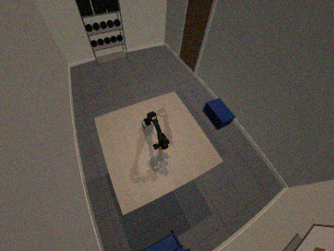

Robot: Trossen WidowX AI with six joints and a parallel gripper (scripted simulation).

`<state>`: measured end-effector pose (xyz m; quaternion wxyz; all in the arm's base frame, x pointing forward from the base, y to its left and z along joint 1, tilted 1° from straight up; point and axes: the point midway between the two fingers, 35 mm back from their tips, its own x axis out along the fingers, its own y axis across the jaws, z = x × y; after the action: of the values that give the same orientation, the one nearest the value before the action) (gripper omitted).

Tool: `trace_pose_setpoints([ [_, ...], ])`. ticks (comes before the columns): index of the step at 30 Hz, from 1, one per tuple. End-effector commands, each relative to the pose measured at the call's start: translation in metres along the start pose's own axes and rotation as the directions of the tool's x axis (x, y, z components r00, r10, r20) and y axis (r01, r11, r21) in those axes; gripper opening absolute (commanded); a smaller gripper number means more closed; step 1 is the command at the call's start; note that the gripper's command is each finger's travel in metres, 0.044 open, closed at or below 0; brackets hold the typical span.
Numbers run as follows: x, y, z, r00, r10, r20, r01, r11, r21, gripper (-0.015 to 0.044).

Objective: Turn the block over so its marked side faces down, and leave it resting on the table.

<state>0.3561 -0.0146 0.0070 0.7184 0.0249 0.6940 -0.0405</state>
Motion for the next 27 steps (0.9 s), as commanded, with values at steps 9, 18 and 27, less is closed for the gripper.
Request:
trace_pose_setpoints([
  [9,0.0073,0.0005,0.0002,0.989,-0.001,0.151,0.001,1.000,-0.002,0.0000],
  [18,0.0098,0.0006,-0.0005,0.957,-0.001,0.289,0.002,1.000,-0.002,0.0000],
  [27,0.0086,0.0003,-0.0042,0.907,-0.001,0.421,0.001,1.000,-0.001,0.0000],
])
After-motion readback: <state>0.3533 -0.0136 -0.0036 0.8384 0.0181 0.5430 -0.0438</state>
